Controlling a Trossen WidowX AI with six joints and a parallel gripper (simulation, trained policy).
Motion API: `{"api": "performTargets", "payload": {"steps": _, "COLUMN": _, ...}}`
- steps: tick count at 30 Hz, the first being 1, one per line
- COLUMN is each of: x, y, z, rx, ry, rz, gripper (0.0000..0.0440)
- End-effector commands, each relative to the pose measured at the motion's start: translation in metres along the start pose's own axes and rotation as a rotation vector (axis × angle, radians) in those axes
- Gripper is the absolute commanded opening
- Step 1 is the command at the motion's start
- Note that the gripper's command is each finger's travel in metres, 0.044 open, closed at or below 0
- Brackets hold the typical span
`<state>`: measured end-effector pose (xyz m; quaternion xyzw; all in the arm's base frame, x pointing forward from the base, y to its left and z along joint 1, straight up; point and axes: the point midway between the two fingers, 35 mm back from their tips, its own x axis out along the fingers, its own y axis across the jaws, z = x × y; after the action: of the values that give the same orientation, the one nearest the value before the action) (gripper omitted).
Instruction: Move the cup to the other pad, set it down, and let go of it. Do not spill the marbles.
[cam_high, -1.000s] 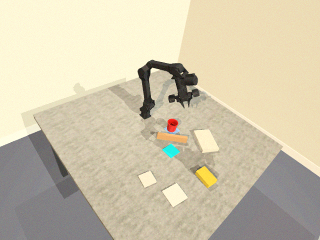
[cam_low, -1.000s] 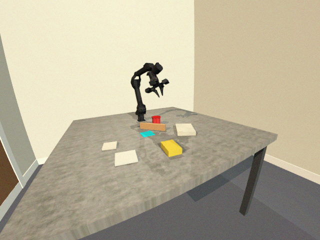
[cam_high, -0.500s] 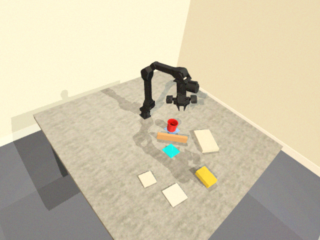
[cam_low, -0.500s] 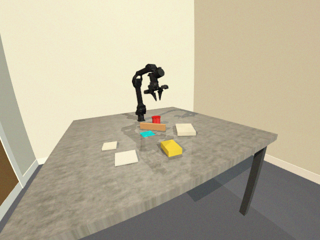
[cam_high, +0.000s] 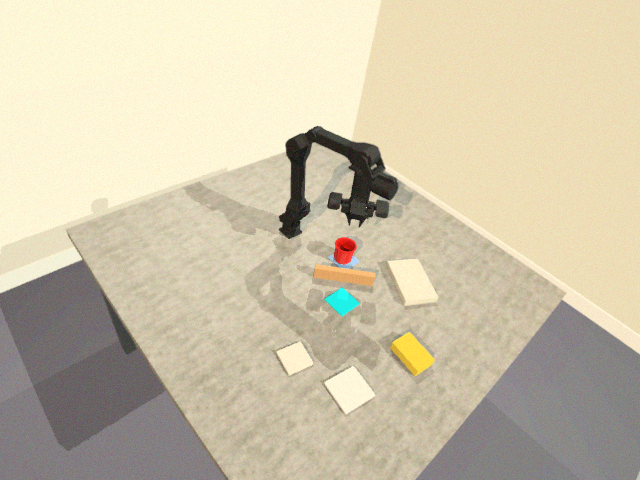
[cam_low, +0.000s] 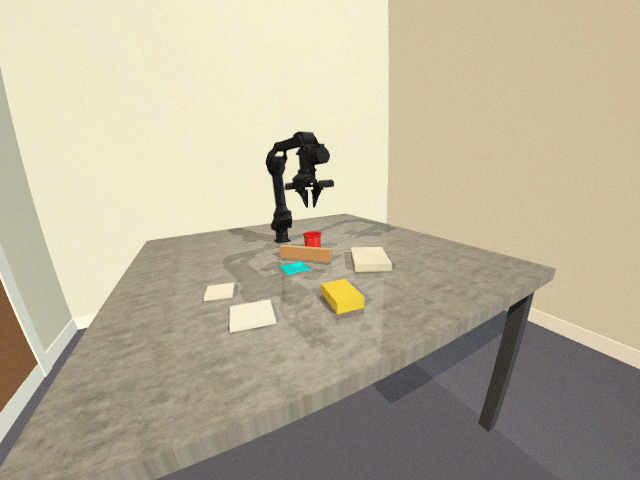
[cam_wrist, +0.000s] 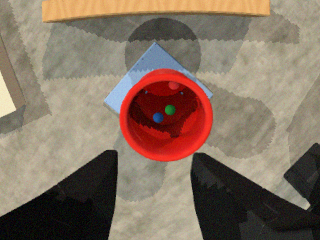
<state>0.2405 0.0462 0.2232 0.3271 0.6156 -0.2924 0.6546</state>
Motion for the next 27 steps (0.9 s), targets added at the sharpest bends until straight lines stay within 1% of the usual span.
{"api": "performTargets", "payload": {"steps": 1, "x": 0.009, "y": -0.007, "z": 0.001, "rx": 0.026, "ry": 0.012, "rz": -0.048, "gripper": 0.0143}}
{"api": "performTargets", "payload": {"steps": 27, "x": 0.052, "y": -0.025, "z": -0.003, "rx": 0.09, "ry": 0.046, "rz": -0.199, "gripper": 0.0166}}
